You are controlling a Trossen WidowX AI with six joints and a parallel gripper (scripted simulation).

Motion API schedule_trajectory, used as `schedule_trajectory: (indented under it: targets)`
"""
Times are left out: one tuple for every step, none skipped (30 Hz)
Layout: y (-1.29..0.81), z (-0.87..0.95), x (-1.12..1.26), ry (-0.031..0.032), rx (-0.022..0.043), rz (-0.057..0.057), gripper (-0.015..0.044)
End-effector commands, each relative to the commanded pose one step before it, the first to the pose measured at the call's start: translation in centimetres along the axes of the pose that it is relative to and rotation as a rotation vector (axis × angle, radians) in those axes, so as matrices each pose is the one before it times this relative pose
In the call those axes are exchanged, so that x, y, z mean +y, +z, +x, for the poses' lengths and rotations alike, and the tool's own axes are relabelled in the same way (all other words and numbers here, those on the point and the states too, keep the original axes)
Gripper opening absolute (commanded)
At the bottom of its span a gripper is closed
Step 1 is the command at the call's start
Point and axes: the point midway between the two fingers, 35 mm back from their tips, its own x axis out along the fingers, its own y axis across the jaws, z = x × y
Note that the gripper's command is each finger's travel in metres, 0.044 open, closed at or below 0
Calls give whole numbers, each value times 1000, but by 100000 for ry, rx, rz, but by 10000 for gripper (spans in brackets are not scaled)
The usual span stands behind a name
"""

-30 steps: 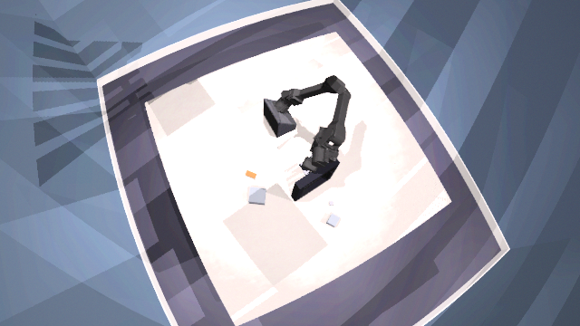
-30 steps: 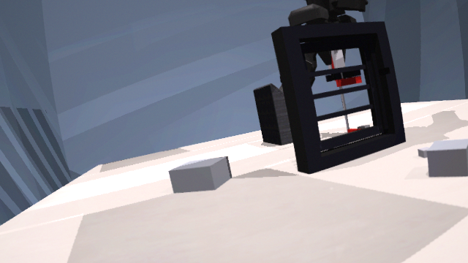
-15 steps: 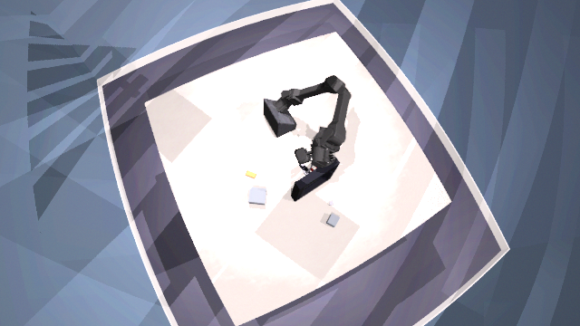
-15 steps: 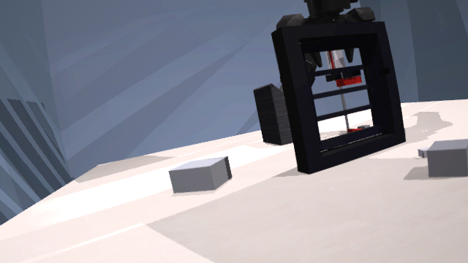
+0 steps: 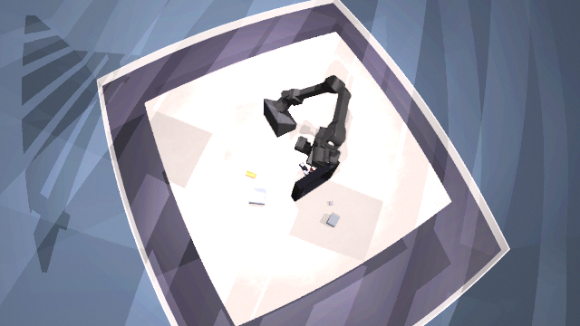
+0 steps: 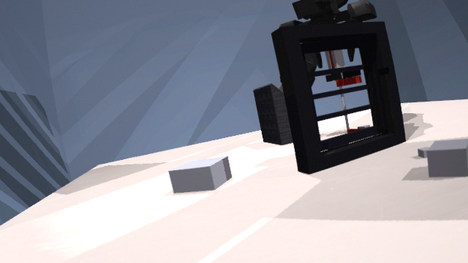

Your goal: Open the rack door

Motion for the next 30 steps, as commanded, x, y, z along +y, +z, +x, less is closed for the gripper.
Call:
schedule_trajectory:
  targets:
    - [6,17,43,360,71,15557,297]
    - [0,0,0,-1,1,4955,297]
    - [0,0,0,-1,1,4956,297]
    - [0,0,0,-1,1,4956,297]
    - [0,0,0,-1,1,4956,297]
    - [0,0,0,-1,1,4956,297]
    - [0,0,0,-1,1,4956,297]
    - [0,0,0,-1,1,4956,297]
    - [0,0,0,-1,1,4955,297]
    - [0,0,0,-1,1,4956,297]
    - [0,0,0,-1,1,4956,297]
    - [0,0,0,-1,1,4955,297]
    - [0,0,0,-1,0,4093,297]
    - [0,0,0,-1,0,2456,297]
    - [0,0,0,0,0,819,297]
    - [0,0,0,0,0,0,297]
    - [0,0,0,0,0,0,297]
    - [0,0,0,0,0,0,297]
    - [0,0,0,0,0,0,290]
    - [0,0,0,0,0,0,284]
    - [0,0,0,0,0,0,277]
    - [0,0,0,0,0,0,270]
    - [0,0,0,0,0,0,264]
    - [0,0,0,0,0,0,257]
    - [0,0,0,0,0,0,250]
    - [0,0,0,0,0,0,244]
    - [0,0,0,0,0,0,237]
    - [0,0,0,0,0,0,230]
    - [0,0,0,0,0,0,224]
    - [0,0,0,0,0,0,217]
